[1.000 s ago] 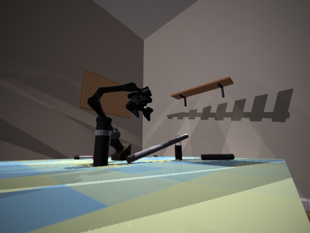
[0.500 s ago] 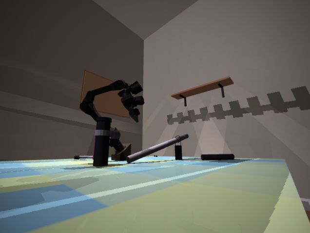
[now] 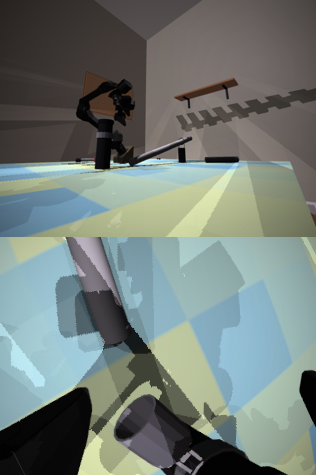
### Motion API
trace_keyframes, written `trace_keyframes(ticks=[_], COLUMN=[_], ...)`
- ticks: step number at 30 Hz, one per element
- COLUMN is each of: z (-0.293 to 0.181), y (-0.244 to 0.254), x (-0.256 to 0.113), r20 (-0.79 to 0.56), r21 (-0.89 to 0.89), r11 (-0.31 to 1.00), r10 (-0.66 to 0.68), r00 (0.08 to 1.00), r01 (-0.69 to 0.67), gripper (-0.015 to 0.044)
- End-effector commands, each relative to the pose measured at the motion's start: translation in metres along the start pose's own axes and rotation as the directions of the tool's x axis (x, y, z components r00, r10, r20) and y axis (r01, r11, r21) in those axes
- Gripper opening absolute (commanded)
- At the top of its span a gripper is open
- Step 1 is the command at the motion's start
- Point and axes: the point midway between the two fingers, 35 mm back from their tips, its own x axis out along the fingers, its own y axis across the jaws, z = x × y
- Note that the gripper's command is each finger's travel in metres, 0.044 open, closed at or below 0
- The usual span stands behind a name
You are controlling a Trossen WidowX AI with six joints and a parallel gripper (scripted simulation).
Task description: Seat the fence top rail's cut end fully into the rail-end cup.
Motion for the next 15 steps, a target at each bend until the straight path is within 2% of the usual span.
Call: trace_keyframes(ticks=[1, 15], z=[-0.05, -0.0506], y=[0.0157, 0.016], x=[-0.012, -0.0122], r20=[0.047, 0.047], r21=[-0.584, -0.618], r11=[0.811, 0.785], r10=[-0.014, -0.014], r00=[0.999, 0.999], r01=[0.039, 0.041], gripper=[0.044, 0.044])
